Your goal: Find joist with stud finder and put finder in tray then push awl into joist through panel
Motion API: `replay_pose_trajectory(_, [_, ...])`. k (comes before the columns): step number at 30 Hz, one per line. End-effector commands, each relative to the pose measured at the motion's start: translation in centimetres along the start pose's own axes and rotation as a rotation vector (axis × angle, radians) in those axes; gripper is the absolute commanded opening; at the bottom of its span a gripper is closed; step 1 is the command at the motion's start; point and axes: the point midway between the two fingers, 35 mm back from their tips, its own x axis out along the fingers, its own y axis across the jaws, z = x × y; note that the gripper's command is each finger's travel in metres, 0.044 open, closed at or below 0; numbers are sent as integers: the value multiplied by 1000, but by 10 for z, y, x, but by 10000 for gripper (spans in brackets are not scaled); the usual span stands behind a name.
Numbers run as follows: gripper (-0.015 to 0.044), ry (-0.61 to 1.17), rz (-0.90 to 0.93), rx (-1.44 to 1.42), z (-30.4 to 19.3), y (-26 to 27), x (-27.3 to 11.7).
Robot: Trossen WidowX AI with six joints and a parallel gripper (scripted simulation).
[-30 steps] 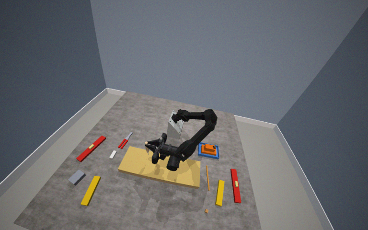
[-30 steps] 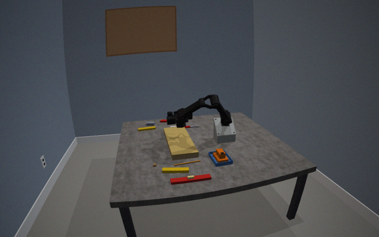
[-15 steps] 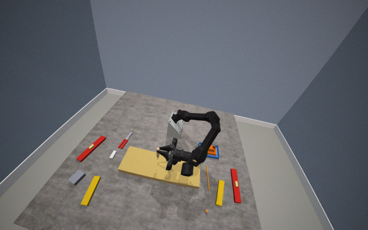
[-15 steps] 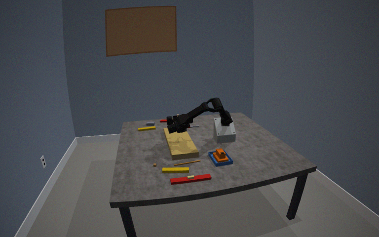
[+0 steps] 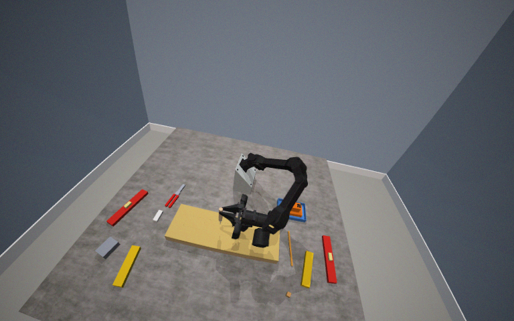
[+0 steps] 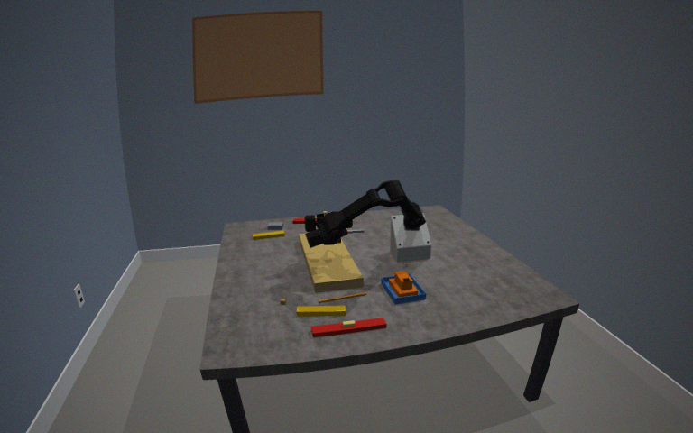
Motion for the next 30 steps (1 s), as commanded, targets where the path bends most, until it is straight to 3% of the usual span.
replay_pose_trajectory(1, [0, 6, 1, 4, 3, 0, 0])
replay_pose_trajectory(30, [0, 4, 2, 4, 35, 0, -1])
